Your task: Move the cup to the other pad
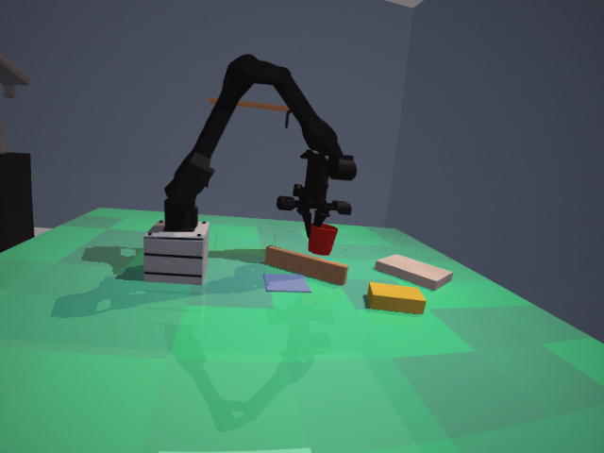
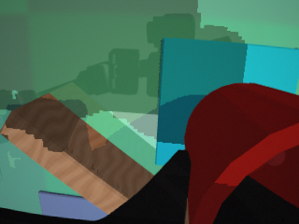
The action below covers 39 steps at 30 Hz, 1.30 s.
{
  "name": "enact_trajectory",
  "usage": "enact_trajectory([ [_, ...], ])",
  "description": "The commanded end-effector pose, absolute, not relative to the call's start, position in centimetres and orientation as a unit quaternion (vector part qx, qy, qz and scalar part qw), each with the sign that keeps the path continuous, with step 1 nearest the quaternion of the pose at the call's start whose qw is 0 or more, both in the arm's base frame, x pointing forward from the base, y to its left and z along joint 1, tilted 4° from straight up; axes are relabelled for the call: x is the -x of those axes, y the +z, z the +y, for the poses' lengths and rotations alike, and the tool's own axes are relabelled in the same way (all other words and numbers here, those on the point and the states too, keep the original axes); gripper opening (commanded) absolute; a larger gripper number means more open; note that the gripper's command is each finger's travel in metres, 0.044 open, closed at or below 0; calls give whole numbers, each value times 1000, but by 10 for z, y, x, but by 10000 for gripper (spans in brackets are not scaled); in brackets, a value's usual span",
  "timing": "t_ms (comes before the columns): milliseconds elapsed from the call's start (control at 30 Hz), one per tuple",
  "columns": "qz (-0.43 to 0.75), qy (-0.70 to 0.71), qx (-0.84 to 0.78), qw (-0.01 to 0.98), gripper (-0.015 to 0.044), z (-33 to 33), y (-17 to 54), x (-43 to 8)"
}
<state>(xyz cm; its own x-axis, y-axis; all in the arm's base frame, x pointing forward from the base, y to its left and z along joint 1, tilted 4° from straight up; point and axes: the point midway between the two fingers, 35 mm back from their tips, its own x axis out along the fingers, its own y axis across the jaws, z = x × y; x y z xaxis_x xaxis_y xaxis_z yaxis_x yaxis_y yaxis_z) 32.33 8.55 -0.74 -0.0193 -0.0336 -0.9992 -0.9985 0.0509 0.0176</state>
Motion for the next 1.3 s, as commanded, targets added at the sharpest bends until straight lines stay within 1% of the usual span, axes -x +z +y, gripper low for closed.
enact_trajectory([
  [0, 527, 485, 488, 500, 0, 86, -18, -321],
  [367, 527, 485, 488, 500, 0, 85, -36, -320],
  [900, 527, 484, 490, 498, 0, 85, -34, -321],
  [1067, 527, 484, 490, 498, 128, 85, -34, -321],
  [1267, 527, 484, 490, 498, 128, 85, -34, -321],
])
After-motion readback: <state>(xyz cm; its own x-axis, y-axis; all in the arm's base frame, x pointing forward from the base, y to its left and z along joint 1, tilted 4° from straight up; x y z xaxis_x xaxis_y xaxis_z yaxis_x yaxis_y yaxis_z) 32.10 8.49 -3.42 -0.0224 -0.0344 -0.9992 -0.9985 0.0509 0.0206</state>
